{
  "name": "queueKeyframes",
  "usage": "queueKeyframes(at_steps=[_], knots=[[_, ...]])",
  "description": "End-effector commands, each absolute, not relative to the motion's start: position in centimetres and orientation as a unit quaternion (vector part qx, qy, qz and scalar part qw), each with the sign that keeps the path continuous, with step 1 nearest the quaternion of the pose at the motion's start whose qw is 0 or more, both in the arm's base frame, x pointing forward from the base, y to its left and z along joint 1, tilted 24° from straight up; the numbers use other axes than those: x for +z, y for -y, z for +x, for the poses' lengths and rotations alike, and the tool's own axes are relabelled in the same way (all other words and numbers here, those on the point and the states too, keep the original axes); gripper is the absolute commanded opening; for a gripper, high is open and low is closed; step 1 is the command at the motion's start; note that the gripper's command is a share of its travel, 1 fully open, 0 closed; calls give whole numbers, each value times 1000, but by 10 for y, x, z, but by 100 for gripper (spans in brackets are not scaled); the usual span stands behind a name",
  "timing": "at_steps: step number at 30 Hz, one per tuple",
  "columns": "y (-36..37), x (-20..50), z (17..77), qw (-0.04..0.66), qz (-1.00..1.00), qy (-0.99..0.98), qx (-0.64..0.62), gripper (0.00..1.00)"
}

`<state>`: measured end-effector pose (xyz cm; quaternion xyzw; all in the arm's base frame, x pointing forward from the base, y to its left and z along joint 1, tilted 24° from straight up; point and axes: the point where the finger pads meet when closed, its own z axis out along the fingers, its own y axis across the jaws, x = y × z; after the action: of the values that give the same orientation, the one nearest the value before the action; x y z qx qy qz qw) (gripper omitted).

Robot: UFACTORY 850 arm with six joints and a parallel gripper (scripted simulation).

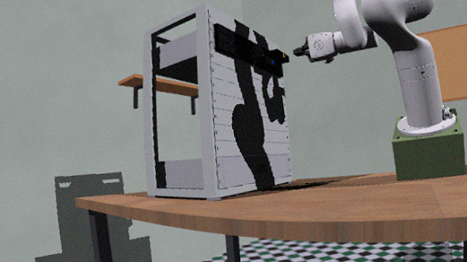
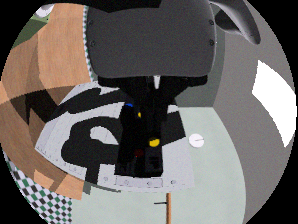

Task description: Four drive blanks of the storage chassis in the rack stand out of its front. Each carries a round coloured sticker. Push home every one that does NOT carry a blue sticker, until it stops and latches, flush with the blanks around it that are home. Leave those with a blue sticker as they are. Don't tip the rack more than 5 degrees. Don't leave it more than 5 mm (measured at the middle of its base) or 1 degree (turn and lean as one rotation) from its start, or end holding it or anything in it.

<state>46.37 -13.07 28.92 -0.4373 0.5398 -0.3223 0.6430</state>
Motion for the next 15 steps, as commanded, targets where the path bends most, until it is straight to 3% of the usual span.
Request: queueKeyframes(at_steps=[1,15], knots=[[127,291,485,643,-437,-539,-323,0],[123,291,504,643,-437,-539,-323,0]])
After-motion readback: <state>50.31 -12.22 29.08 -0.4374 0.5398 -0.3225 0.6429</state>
